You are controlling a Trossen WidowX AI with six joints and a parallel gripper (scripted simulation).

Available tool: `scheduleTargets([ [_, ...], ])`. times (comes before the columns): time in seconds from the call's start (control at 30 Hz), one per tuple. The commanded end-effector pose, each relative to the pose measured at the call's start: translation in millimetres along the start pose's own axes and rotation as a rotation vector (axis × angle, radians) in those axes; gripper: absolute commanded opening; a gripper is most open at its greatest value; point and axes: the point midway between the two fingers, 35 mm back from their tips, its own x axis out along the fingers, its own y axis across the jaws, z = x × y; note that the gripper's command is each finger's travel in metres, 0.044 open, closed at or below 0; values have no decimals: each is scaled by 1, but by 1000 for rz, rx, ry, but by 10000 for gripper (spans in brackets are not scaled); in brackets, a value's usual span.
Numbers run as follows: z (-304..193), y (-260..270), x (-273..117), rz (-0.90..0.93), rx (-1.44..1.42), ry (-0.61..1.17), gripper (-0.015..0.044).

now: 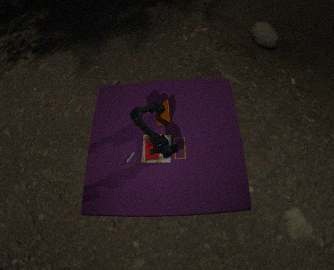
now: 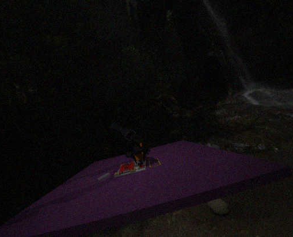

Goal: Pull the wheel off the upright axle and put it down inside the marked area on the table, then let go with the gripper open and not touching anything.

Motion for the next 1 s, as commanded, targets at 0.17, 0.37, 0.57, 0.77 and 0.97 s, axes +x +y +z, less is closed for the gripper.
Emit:
scheduleTargets([
  [0.17, 0, 0, 0, 0, 1, 2, 162],
  [0.37, 0, 0, 0, 0, 1, 2, 63],
  [0.57, 0, 0, -2, 0, 1, 2, 0],
  [0.77, 0, 0, -4, 0, 1, 2, 0],
  [0.97, 0, 0, -6, -1, 1, 1, 0],
])
